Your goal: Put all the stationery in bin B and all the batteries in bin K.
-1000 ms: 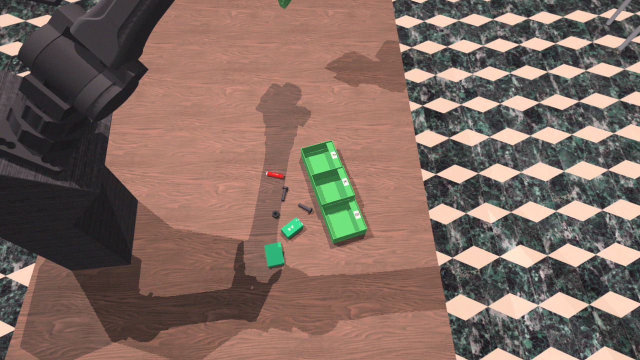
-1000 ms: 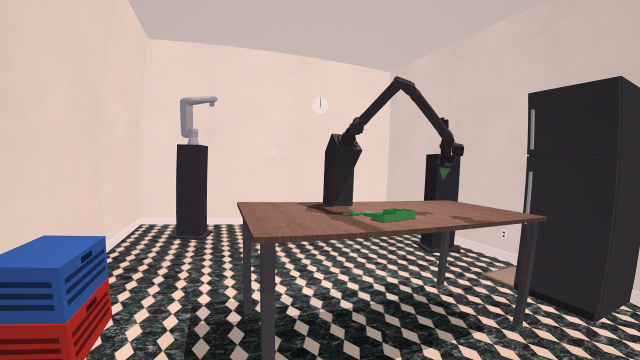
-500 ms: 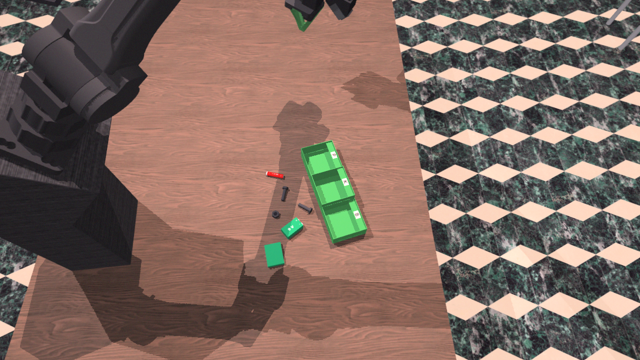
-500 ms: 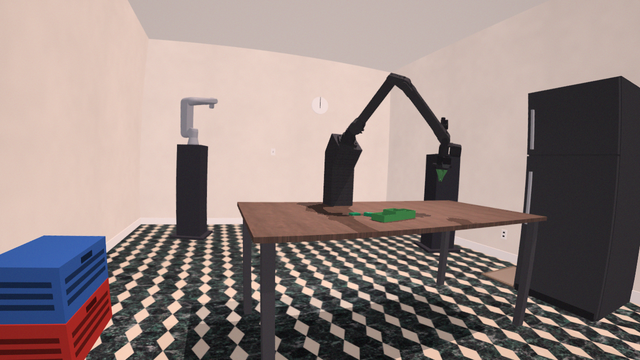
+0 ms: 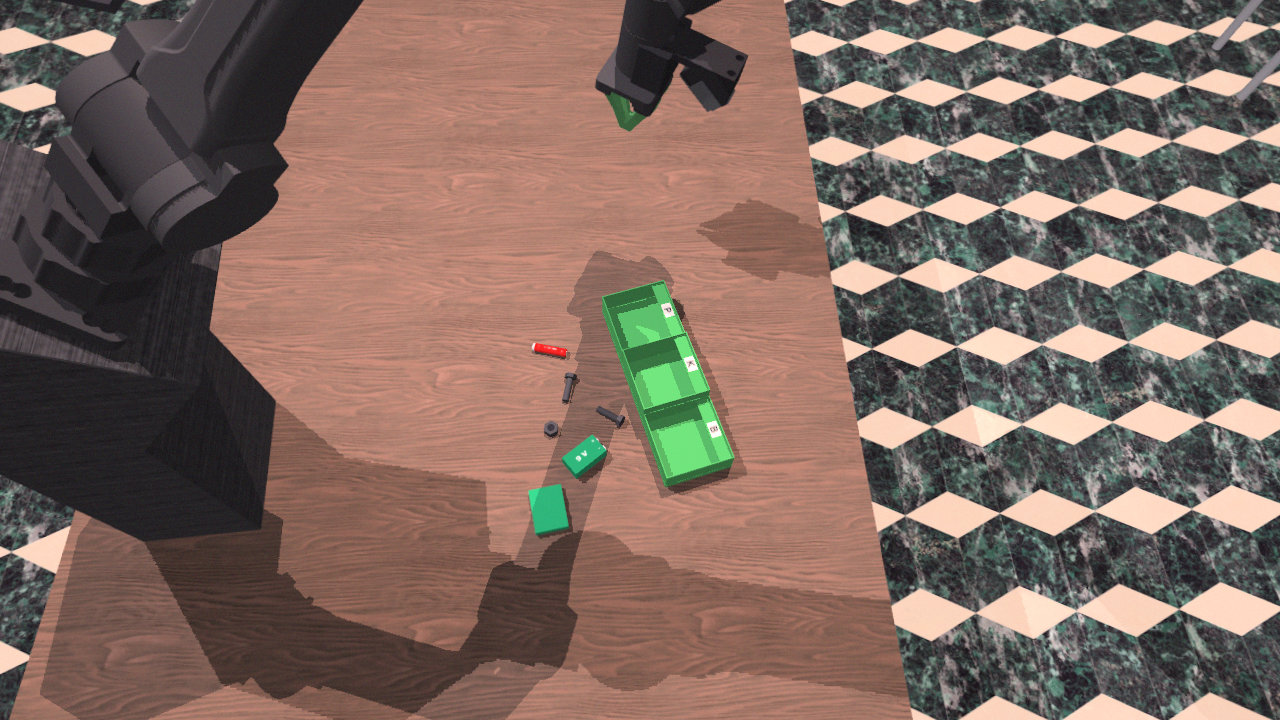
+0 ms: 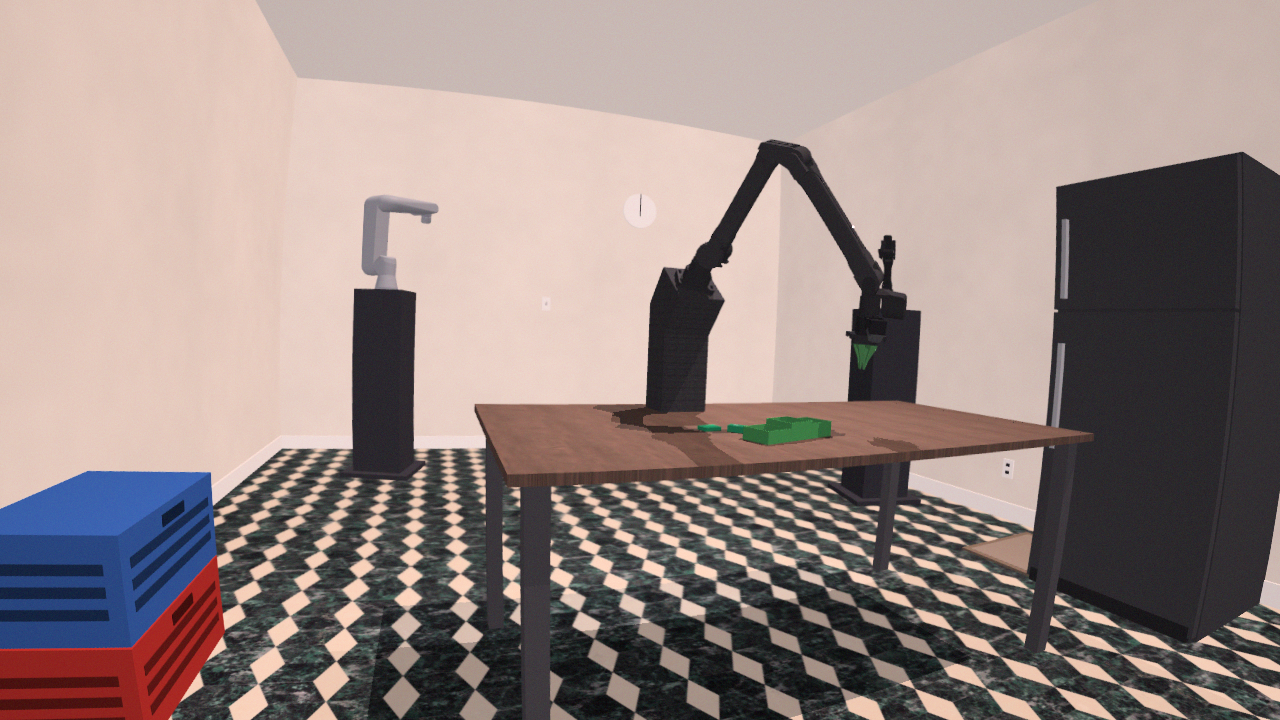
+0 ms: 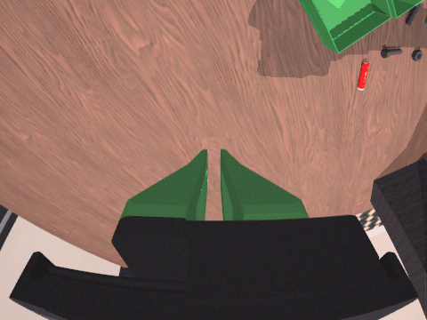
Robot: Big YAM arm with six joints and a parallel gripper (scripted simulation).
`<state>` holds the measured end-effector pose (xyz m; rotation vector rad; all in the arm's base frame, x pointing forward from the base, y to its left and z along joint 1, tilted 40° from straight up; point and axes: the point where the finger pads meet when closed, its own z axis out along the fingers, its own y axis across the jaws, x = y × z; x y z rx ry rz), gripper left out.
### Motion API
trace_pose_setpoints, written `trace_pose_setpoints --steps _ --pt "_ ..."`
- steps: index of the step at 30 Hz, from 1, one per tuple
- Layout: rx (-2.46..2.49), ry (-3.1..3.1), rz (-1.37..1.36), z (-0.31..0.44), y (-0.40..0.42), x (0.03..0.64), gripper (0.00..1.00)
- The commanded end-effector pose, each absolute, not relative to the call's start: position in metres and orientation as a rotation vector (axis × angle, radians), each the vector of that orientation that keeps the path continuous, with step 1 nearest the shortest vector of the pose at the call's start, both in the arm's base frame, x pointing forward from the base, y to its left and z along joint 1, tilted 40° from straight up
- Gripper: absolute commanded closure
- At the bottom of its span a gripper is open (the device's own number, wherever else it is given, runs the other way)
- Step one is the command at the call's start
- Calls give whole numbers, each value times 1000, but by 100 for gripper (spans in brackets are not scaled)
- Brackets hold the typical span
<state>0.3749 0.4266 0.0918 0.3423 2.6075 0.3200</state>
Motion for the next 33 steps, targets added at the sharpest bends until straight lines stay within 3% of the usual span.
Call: trace_pose_setpoints --steps 1,33 --pt "255 2584 338 107 408 390 91" --pt "-24 2515 251 93 185 420 91"
